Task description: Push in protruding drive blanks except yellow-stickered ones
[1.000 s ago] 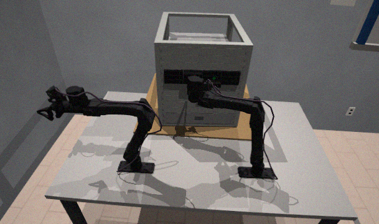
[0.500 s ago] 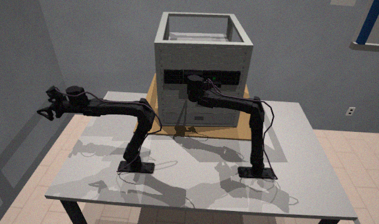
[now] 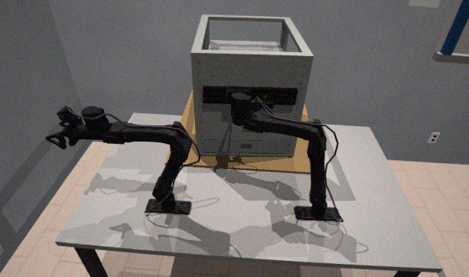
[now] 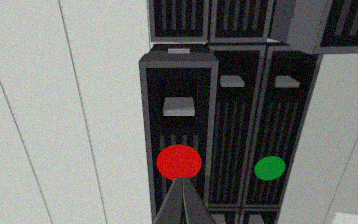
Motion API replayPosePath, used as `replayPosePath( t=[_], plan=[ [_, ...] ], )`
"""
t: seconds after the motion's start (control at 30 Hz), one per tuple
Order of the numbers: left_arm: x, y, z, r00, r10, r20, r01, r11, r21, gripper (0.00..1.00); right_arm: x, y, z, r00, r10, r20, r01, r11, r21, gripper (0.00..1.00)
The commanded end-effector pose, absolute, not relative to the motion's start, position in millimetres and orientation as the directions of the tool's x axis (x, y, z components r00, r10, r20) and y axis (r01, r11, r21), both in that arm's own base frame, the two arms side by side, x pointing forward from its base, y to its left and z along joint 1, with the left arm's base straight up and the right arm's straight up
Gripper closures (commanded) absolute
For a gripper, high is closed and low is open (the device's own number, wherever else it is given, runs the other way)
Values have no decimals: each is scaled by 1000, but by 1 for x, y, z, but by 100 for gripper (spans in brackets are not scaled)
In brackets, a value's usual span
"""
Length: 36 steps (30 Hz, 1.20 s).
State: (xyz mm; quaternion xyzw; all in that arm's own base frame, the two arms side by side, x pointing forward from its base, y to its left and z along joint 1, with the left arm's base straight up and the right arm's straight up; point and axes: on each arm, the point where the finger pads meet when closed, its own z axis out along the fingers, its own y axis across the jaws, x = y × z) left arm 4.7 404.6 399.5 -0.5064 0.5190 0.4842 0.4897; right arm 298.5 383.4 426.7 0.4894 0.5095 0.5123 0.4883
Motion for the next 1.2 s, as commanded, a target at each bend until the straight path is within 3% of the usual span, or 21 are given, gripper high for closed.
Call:
replayPosePath(
  t=[0.0, 1.17],
  plan=[
    [2, 398, 416, 0, 0, -1000, -1000, 8, 0, 0, 306, 383, 435, -48, 999, 7, 0, -7, 1000, 100],
    [2, 398, 416, 0, 0, -1000, -1000, 8, 0, 0, 325, 380, 440, -48, 999, 16, -4, -17, 1000, 100]
  ],
)
